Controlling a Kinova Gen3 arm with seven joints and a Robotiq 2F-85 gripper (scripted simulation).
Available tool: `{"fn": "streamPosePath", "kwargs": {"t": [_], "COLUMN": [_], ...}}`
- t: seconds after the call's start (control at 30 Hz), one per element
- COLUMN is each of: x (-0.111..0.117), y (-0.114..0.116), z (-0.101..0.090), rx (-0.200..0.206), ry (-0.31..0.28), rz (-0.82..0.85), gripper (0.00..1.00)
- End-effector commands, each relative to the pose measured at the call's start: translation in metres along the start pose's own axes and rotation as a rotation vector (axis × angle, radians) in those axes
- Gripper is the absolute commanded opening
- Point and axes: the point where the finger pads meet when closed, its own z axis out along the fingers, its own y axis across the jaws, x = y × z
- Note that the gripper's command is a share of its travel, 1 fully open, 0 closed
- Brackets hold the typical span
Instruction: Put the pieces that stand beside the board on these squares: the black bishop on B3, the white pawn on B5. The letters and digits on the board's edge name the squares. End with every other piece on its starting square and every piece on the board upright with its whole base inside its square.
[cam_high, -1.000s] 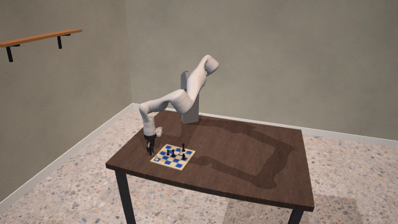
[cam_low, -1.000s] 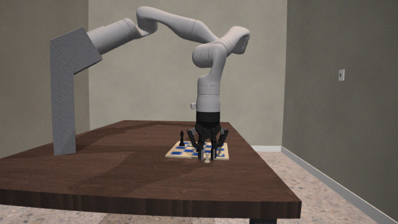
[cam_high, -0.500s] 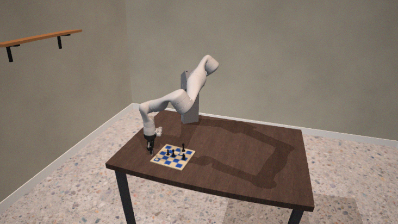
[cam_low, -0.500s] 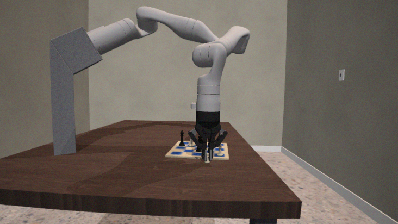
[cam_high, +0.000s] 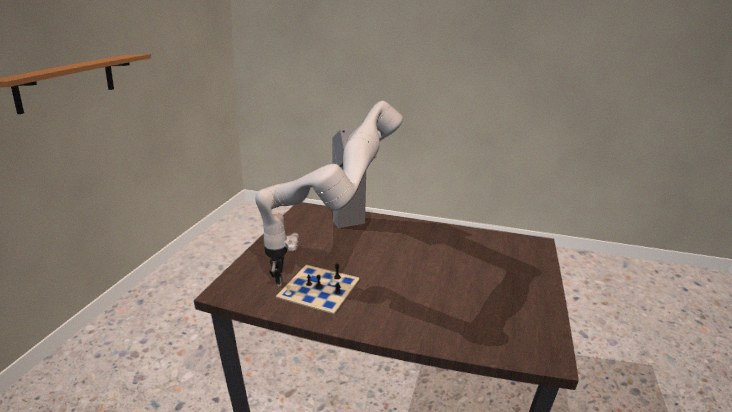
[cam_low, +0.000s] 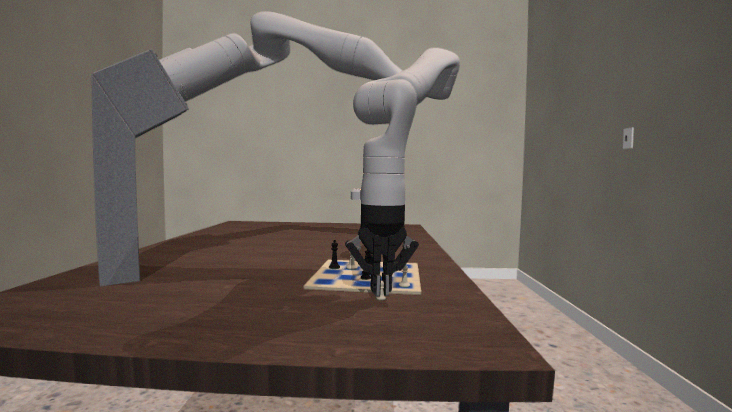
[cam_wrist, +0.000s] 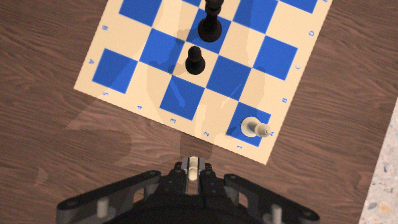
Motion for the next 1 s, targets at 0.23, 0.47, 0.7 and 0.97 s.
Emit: {"fn": "streamPosePath", "kwargs": {"t": [0.23,0.47,0.7,0.97], "x": [0.000,0.000,0.000,0.000], "y": [0.000,0.000,0.000,0.000], "z": [0.000,-0.002,-0.038,-0.081], "rx": [-0.001,-0.001,-0.001,-0.001], "ry": [0.000,0.000,0.000,0.000], "rz": [0.000,0.000,0.000,0.000], "gripper": [0.00,0.00,0.00,0.00]}}
